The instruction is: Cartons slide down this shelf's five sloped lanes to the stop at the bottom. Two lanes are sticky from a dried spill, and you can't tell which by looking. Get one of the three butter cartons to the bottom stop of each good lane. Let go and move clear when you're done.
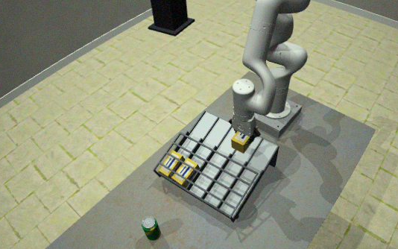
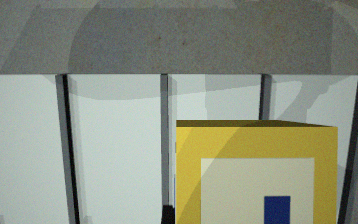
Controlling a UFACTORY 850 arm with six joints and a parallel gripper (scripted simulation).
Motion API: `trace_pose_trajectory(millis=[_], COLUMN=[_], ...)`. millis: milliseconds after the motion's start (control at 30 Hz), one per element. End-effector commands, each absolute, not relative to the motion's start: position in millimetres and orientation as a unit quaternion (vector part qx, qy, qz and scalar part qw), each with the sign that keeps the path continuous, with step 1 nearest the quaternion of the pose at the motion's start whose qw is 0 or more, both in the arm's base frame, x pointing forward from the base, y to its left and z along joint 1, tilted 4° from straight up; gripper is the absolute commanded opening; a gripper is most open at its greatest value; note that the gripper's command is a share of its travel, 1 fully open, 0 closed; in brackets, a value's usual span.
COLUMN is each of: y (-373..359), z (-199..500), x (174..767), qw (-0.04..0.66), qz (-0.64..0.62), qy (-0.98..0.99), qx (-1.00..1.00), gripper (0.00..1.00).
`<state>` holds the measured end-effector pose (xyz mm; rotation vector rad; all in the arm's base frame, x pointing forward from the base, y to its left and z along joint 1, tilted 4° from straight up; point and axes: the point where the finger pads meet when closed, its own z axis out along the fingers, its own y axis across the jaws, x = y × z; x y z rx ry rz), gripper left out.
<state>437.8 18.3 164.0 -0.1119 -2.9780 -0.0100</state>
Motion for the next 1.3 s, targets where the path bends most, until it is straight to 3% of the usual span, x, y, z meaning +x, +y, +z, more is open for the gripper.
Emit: trace_pose_trajectory(millis=[0,100,133,667,700,1233,1267], y=[18,18,18,18,18,18,19], z=[165,165,164,164,164,164,136], x=[439,439,438,438,438,438,427], qw=[0.080,0.080,0.129,0.129,0.178,0.178,0.178], qz=[-0.003,-0.003,-0.006,-0.006,-0.007,-0.007,-0.007], qy=[-0.996,-0.996,-0.991,-0.991,-0.983,-0.983,-0.983], qx=[-0.037,-0.037,-0.038,-0.038,-0.037,-0.037,-0.037], gripper=[0.00,0.00,0.00,0.00,0.00,0.00,0.00])
